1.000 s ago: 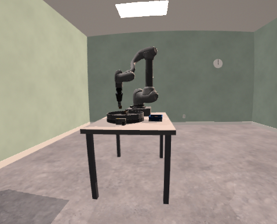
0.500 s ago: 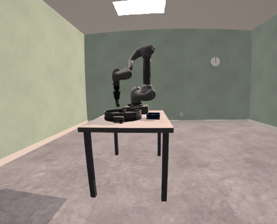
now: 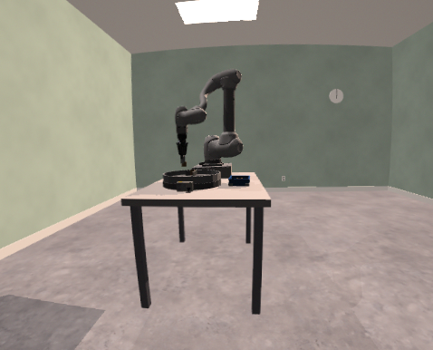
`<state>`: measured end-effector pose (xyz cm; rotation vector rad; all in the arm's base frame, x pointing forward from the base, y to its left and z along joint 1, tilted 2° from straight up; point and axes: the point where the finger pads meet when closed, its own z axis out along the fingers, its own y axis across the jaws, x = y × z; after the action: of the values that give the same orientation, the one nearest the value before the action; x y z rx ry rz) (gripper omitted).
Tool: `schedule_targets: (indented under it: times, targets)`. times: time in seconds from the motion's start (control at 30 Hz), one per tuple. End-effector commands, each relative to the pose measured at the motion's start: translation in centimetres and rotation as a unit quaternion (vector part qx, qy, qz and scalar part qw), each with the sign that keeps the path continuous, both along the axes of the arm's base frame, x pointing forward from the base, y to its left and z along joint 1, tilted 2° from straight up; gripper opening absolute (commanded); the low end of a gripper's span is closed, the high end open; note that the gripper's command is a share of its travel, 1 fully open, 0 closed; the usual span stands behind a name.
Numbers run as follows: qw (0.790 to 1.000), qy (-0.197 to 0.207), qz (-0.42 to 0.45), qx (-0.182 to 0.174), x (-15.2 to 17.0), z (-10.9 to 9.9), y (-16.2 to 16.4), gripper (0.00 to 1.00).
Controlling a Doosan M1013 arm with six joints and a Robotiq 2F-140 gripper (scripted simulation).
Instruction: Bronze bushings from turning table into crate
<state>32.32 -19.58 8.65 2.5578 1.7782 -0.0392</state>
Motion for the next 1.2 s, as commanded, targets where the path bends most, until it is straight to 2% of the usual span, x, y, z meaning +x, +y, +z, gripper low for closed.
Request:
schedule_targets:
  times: [0.0, 0.23, 0.57, 0.63, 1.13, 1.17]
  targets:
    - [1.0, 0.0, 0.0, 0.0, 0.1, 0.0, 0.4, 0.0]
    - [1.0, 0.0, 0.0, 0.0, 0.3, -0.1, 1.7, 0.0]
    - [1.0, 0.0, 0.0, 0.0, 1.2, -0.3, 7.3, 0.0]
    - [1.0, 0.0, 0.0, 0.0, 1.2, -0.3, 7.3, 0.0]
    - [1.0, 0.0, 0.0, 0.0, 3.1, -0.7, 18.8, 0.0]
    - [1.0, 0.0, 0.0, 0.0, 3.1, -0.7, 18.8, 0.0]
